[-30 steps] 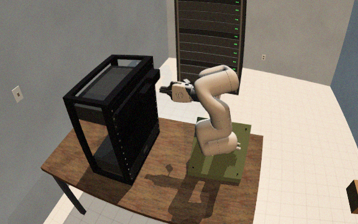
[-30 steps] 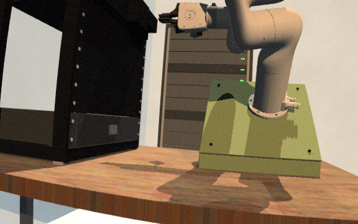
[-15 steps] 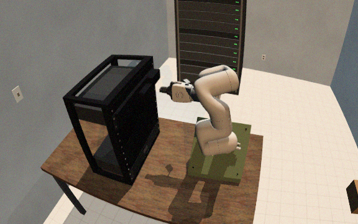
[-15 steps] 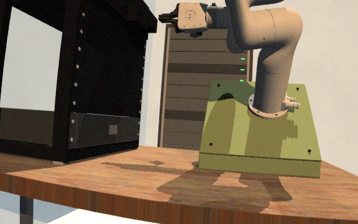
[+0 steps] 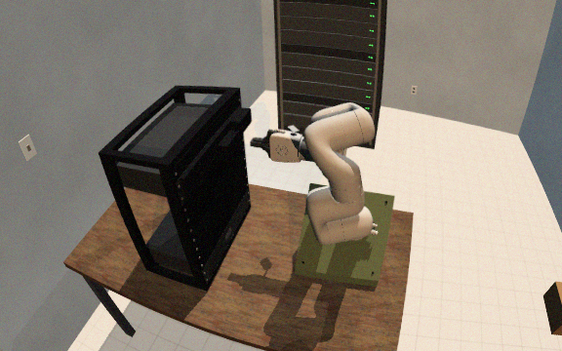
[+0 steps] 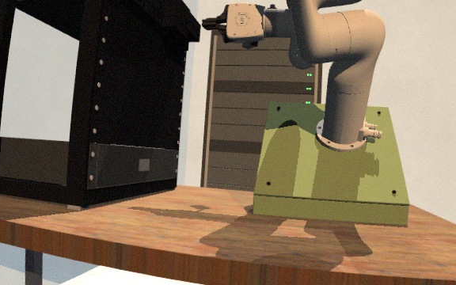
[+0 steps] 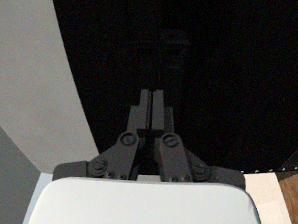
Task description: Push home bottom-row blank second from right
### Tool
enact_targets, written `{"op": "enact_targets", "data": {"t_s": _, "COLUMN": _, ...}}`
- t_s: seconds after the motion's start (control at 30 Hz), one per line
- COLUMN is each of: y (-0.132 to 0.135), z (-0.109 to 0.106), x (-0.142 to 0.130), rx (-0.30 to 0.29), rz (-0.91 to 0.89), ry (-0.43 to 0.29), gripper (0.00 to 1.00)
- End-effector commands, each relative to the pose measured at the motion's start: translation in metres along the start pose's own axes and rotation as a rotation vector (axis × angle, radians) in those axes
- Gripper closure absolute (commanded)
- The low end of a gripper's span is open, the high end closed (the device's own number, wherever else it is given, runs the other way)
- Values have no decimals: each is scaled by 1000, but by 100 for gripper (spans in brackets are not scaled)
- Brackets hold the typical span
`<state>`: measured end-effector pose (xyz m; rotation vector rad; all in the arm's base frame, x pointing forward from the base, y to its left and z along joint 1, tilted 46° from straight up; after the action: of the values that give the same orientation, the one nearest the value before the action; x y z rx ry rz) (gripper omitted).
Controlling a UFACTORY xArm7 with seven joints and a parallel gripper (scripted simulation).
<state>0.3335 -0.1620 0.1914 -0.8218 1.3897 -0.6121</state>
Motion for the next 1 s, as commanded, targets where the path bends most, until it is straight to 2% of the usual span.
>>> {"op": "enact_targets", "data": {"t_s": 0.0, "y": 9, "z": -4, "x": -14, "rx": 2, "rz": -2, "ry": 1, "gripper": 100}}
{"op": "enact_targets", "data": {"t_s": 0.13, "y": 17, "z": -8, "x": -26, "rx": 2, "rz": -2, "ry": 1, "gripper": 100}}
{"op": "enact_targets", "data": {"t_s": 0.3, "y": 18, "z": -6, "x": -27, "rx": 2, "rz": -2, "ry": 1, "gripper": 100}}
{"op": "enact_targets", "data": {"t_s": 0.47, "y": 18, "z": 3, "x": -27, "rx": 2, "rz": -2, "ry": 1, "gripper": 100}}
{"op": "enact_targets", "data": {"t_s": 0.73, "y": 17, "z": 43, "x": -27, "rx": 2, "rz": -2, "ry": 1, "gripper": 100}}
{"op": "enact_targets", "data": {"t_s": 0.97, "y": 17, "z": 45, "x": -27, "rx": 2, "rz": -2, "ry": 1, "gripper": 100}}
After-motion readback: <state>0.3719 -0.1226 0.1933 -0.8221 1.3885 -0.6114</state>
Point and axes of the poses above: the point where the finger pads meet when closed, its own z axis out along the fingers, its own y axis across the jaws, x = y × z, the point moved 5 cm from there along -z, back along the fingers, and after that the axes turned 9 degrees about -z, right-handed, at the moved point
